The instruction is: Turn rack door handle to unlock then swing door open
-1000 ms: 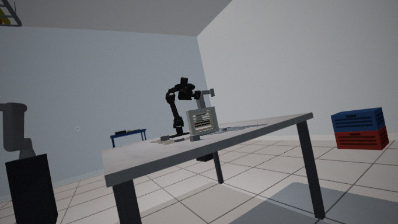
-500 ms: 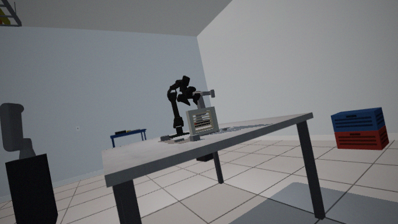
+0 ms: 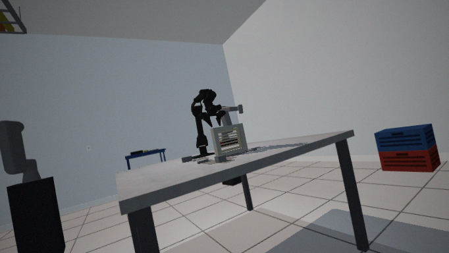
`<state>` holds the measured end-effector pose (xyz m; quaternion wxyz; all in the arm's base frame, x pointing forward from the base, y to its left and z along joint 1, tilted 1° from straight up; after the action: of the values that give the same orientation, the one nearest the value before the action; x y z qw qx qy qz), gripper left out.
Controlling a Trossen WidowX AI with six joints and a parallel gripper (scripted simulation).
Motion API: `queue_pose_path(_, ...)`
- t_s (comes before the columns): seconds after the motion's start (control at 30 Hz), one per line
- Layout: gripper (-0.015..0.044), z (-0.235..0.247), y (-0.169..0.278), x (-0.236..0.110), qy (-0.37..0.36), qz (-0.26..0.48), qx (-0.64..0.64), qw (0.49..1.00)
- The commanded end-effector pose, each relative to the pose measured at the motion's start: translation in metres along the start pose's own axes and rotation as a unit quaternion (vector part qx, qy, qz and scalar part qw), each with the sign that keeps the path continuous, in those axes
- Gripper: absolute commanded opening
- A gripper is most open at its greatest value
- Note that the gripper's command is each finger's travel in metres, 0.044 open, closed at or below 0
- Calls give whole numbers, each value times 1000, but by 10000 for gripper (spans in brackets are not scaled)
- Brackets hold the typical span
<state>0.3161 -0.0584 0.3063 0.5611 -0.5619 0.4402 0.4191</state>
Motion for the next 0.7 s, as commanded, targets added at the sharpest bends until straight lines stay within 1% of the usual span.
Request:
queue_pose_path(0.0,297,-5,-1,1,-9,52,1,999)
queue_pose_path(0.17,297,-9,-1,1,-18,103,3,994)
queue_pose_path(0.37,297,-9,-1,3,-18,106,4,994)
queue_pose_path(0.67,297,-9,0,17,-16,110,4,994)
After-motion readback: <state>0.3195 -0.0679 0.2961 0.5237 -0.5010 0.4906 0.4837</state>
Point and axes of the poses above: the point midway between the two fingers, 35 mm back from their tips, its own x axis out along the fingers, its own z axis across the jaws, y = z × x, the point moved 9 cm from there along -x, back along the fingers, and after that the axes turned 1 degree about -x, right-handed, at the moved point
